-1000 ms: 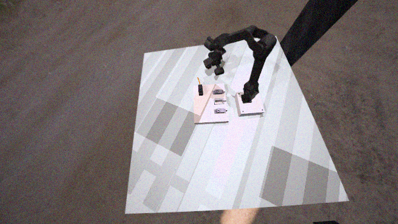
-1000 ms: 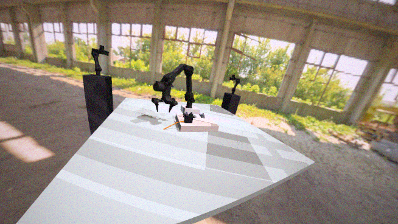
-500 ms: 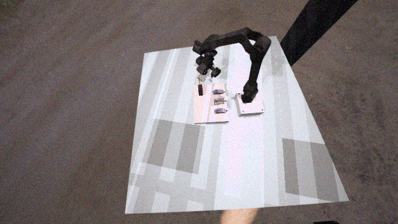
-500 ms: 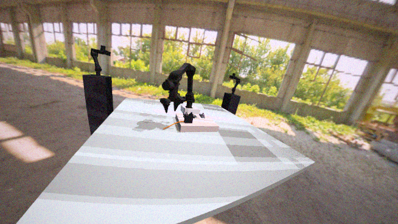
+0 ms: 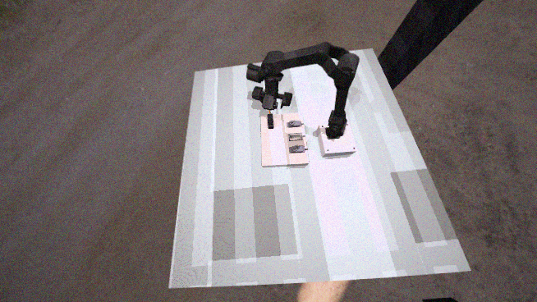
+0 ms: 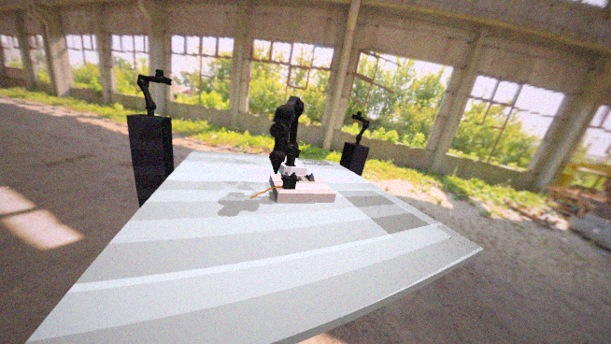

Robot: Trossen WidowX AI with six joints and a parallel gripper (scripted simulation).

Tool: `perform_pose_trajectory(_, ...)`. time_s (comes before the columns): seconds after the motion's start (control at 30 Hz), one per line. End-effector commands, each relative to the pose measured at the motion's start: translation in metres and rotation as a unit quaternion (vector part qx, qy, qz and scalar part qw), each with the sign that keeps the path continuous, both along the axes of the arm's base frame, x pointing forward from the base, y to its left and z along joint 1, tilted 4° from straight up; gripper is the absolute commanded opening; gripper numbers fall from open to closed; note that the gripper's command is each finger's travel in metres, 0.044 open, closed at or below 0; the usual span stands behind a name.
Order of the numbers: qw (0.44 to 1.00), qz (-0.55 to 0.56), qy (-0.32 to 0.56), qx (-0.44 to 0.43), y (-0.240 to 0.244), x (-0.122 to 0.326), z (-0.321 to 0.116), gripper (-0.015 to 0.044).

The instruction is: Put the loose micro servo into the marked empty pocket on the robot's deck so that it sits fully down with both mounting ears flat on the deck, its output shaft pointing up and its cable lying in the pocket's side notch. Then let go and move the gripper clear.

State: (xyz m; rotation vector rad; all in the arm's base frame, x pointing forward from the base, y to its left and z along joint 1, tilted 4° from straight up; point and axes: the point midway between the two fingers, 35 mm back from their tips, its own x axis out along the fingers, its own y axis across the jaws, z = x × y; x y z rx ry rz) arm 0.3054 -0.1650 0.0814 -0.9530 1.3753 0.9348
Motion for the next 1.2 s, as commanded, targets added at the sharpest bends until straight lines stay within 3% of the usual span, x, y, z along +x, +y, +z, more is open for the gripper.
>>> perform_pose_trajectory(0.0, 0.997, 0.076, 0.008, 0.008, 0.021, 0.01, 0.005, 0.044)
perform_pose_trajectory(0.23, 0.985, 0.169, 0.015, 0.013, 0.047, 0.021, 0.014, 0.044)
perform_pose_trajectory(1.17, 0.985, 0.171, 0.016, 0.014, 0.048, 0.019, -0.026, 0.044)
